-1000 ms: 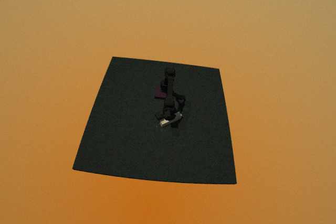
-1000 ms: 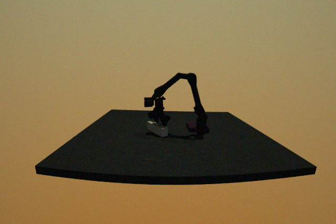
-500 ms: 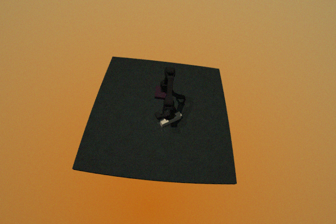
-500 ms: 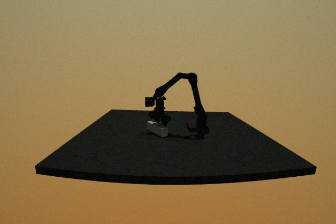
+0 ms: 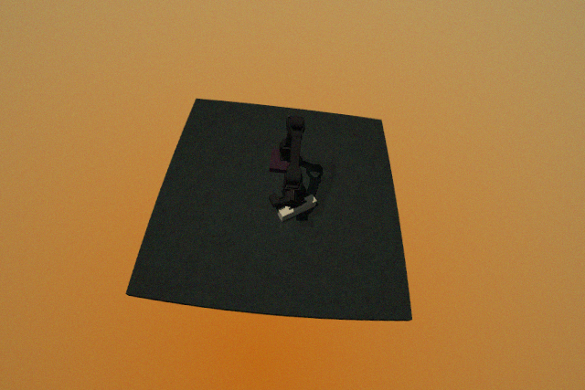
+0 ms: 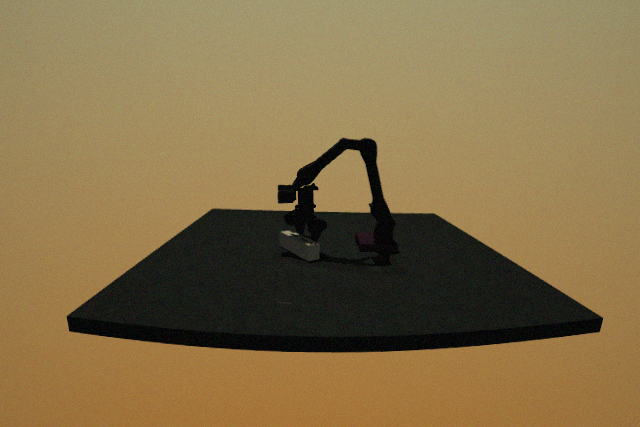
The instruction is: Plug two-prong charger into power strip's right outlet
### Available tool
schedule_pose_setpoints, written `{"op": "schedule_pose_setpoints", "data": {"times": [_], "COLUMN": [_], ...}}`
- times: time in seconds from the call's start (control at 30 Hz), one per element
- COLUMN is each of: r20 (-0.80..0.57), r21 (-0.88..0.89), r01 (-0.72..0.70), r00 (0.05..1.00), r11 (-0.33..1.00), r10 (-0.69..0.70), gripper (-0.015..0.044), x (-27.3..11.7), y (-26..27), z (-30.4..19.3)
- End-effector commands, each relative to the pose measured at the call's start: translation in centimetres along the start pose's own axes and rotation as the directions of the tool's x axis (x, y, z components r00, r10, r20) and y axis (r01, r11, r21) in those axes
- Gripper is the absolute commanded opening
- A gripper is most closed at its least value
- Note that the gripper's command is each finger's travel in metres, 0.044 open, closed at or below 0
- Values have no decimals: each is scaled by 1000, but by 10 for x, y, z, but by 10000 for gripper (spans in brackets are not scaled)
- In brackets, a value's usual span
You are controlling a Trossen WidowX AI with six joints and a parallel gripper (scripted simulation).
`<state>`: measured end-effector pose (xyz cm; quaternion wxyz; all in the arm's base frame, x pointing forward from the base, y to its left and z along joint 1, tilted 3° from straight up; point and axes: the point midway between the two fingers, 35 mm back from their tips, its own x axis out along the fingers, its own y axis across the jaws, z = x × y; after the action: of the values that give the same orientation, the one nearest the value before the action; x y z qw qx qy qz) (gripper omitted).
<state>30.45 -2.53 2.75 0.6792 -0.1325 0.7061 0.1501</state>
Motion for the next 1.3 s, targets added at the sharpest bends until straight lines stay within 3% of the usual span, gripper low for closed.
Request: {"op": "schedule_pose_setpoints", "data": {"times": [0.0, 1.27], "r20": [-1, -6], "r21": [-7, -6], "r01": [-5, -5], "r00": [1000, 1000], "r11": [1000, 1000], "r10": [5, 5], "gripper": [440, 440], "x": [1, 4], "y": [1, -1], "z": [-3, -55]}}
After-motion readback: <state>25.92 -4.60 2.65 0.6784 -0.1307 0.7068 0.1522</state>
